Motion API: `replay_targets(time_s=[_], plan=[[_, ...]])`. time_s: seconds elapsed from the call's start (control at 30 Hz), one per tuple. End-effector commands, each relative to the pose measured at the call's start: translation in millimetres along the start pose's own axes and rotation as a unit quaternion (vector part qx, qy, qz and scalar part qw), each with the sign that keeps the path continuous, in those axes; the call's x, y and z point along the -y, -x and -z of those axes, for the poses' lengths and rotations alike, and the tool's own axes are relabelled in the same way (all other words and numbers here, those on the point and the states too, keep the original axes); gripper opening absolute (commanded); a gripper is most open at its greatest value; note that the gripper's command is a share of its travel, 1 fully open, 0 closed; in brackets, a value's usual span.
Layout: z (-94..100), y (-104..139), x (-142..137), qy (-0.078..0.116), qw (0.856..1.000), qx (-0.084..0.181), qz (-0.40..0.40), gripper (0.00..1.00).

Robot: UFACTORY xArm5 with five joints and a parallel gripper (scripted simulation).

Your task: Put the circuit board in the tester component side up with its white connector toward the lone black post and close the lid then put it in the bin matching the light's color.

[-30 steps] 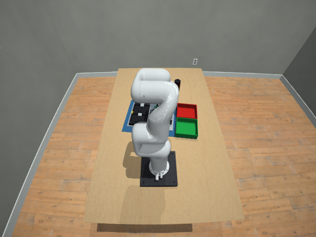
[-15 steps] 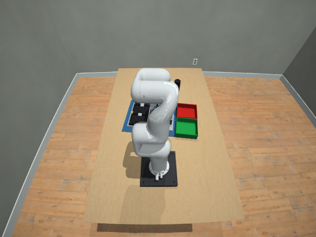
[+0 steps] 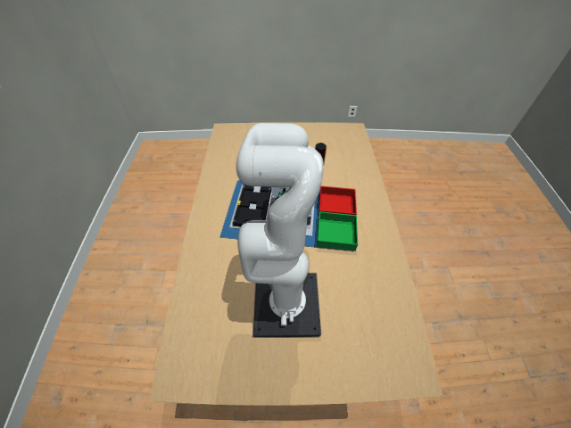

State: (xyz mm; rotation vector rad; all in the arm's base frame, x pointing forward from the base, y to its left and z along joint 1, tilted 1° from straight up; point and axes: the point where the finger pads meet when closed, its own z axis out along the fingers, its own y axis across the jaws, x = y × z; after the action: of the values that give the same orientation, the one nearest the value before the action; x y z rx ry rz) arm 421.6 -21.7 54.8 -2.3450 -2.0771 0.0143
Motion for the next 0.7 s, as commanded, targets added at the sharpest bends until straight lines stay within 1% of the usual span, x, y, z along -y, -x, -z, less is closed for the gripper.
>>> replay_targets(time_s=[0.0,0.37,0.4,0.67], plan=[[1.1,-0.1,-2.1,0.003,1.000,0.000,0.000,0.79],[-1.4,-0.1,-2.1,0.003,1.000,0.000,0.000,0.79],[-1.4,-0.1,-2.1,0.003,1.000,0.000,0.000,1.00],[-1.4,-0.1,-2.1,0.003,1.000,0.000,0.000,1.00]])
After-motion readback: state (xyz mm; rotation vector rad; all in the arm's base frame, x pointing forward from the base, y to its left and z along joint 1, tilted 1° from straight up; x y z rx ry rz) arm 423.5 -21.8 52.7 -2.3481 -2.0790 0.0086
